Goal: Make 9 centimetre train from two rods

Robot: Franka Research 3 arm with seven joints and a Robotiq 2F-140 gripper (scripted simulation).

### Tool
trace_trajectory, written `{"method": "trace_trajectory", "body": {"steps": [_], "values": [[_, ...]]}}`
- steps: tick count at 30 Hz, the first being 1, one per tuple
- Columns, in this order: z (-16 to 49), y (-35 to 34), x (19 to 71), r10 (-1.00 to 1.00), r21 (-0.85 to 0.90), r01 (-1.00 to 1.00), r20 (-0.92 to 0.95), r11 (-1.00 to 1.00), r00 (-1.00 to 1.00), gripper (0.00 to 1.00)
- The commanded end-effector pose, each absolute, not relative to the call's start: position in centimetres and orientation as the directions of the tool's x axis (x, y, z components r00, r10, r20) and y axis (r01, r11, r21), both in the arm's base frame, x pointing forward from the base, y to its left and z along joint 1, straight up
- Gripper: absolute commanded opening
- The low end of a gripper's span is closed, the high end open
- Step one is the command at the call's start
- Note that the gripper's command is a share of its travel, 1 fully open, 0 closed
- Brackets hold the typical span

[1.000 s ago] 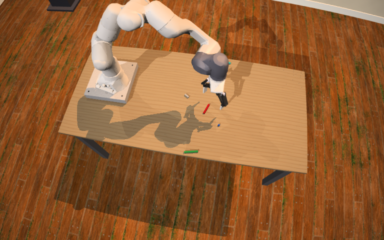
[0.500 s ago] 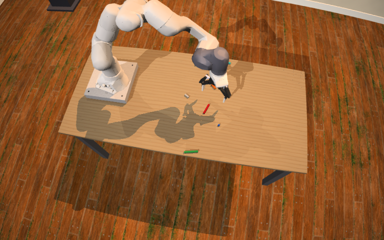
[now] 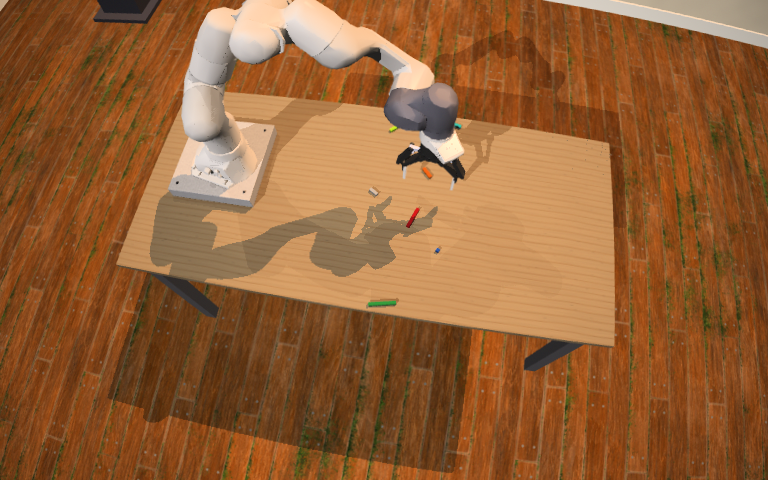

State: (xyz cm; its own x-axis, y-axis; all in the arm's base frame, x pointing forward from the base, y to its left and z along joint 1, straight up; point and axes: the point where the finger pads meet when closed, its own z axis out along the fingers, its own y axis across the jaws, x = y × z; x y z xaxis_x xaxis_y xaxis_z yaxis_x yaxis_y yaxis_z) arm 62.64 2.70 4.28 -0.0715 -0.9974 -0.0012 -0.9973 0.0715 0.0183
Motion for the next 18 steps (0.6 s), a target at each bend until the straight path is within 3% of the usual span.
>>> {"method": "trace_trajectory", "body": {"steps": [1, 18], "values": [[4.4, 3.1, 62.6, -0.995, 0.013, -0.995, -0.006, -0.096, 0.096, 1.00], [4.9, 6.6, 62.2, -0.911, 0.007, -0.911, -0.005, -0.413, 0.413, 1.00]]}}
